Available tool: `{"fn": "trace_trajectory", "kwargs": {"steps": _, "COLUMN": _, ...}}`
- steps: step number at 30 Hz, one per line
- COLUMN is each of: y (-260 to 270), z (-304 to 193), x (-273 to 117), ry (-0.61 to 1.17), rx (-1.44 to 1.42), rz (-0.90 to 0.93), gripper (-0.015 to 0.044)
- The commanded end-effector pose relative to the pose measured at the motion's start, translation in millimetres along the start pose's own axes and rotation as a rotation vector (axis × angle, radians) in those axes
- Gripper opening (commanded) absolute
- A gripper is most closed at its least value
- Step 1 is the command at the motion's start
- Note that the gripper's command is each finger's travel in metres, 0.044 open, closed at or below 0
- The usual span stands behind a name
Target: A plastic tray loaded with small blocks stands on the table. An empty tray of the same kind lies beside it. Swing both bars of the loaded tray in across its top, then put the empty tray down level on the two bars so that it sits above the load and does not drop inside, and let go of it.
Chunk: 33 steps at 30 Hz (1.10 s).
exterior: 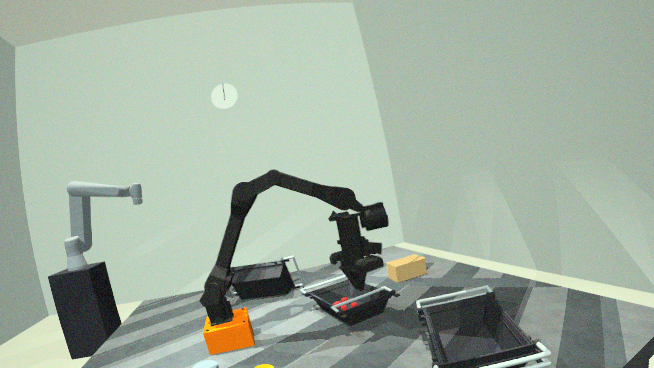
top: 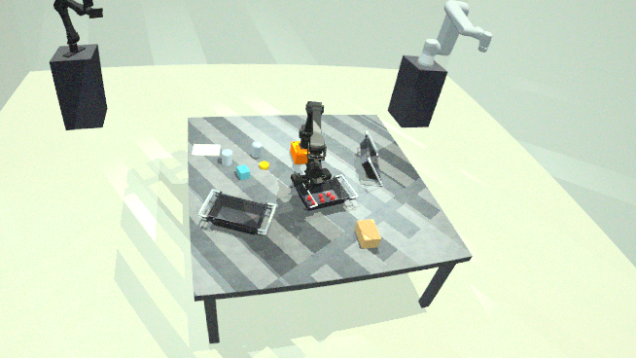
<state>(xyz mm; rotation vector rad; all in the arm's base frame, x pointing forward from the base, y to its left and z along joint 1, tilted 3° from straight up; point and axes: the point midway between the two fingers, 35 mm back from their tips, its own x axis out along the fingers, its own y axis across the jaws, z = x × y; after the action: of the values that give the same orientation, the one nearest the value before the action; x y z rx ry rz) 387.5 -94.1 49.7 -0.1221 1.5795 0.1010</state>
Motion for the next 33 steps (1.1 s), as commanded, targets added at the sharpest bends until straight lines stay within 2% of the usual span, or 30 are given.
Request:
{"fn": "trace_trajectory", "kwargs": {"steps": 1, "y": 0, "z": 0, "x": 1, "ry": 0.001, "rx": -0.001, "rz": 0.0, "gripper": 0.0082}}
{"fn": "trace_trajectory", "kwargs": {"steps": 12, "y": 0, "z": 1, "x": -5, "ry": 0.001, "rx": -0.001, "rz": 0.0, "gripper": 0.0082}}
{"fn": "trace_trajectory", "kwargs": {"steps": 21, "y": 1, "z": -2, "x": -91, "ry": 0.0, "rx": 0.0, "rz": 0.0, "gripper": 0.0082}}
{"fn": "trace_trajectory", "kwargs": {"steps": 22, "y": 2, "z": 2, "x": -54, "ry": 0.017, "rx": -0.005, "rz": 0.006, "gripper": 0.0082}}
{"fn": "trace_trajectory", "kwargs": {"steps": 33, "y": 159, "z": 32, "x": -24, "ry": 0.009, "rx": -0.061, "rz": -0.006, "gripper": 0.0082}}
